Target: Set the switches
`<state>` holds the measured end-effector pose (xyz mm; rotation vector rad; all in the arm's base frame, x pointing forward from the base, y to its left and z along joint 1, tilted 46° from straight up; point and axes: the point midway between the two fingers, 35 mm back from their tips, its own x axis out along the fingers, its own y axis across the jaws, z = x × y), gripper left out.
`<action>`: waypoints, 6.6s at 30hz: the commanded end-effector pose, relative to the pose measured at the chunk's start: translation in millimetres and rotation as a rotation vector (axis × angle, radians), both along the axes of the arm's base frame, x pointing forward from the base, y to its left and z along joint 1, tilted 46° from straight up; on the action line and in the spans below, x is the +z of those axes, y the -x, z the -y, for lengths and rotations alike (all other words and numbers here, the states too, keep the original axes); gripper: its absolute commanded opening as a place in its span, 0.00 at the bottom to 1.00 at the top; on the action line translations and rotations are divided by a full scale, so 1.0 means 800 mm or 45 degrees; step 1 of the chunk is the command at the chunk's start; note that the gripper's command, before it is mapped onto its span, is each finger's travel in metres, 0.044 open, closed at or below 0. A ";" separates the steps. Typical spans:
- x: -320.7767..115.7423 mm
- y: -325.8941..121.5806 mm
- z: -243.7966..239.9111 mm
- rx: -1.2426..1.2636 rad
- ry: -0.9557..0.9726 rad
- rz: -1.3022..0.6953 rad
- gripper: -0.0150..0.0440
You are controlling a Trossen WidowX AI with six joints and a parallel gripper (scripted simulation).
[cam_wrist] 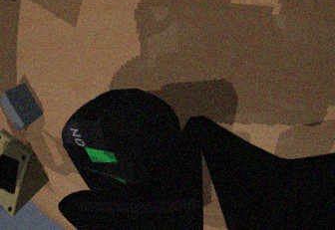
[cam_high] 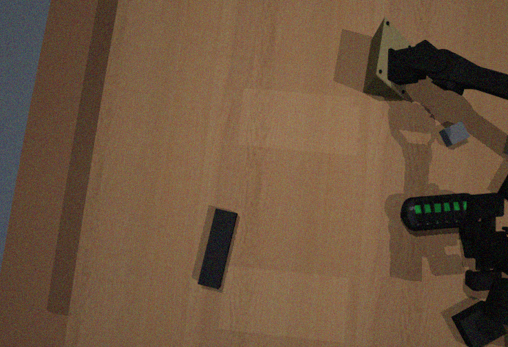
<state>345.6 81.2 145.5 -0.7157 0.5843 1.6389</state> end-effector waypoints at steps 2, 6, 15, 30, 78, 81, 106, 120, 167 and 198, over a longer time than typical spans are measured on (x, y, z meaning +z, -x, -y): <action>-0.002 0.003 0.000 -0.001 0.002 -0.003 0.25; -0.002 0.006 0.000 -0.001 0.002 -0.003 0.25; -0.004 0.019 0.000 -0.001 0.002 -0.004 0.25; -0.010 0.042 -0.001 -0.001 0.002 -0.006 0.25; -0.081 0.115 0.153 -0.161 -0.151 0.740 0.25; -0.094 0.132 0.155 -0.173 -0.140 0.830 0.25; 0.002 0.098 0.109 0.066 -0.035 0.589 0.25; 0.000 0.094 0.096 0.080 -0.025 0.575 0.25; 0.010 0.096 0.106 0.078 -0.028 0.573 0.25; -0.046 0.100 0.099 0.078 -0.028 0.573 0.25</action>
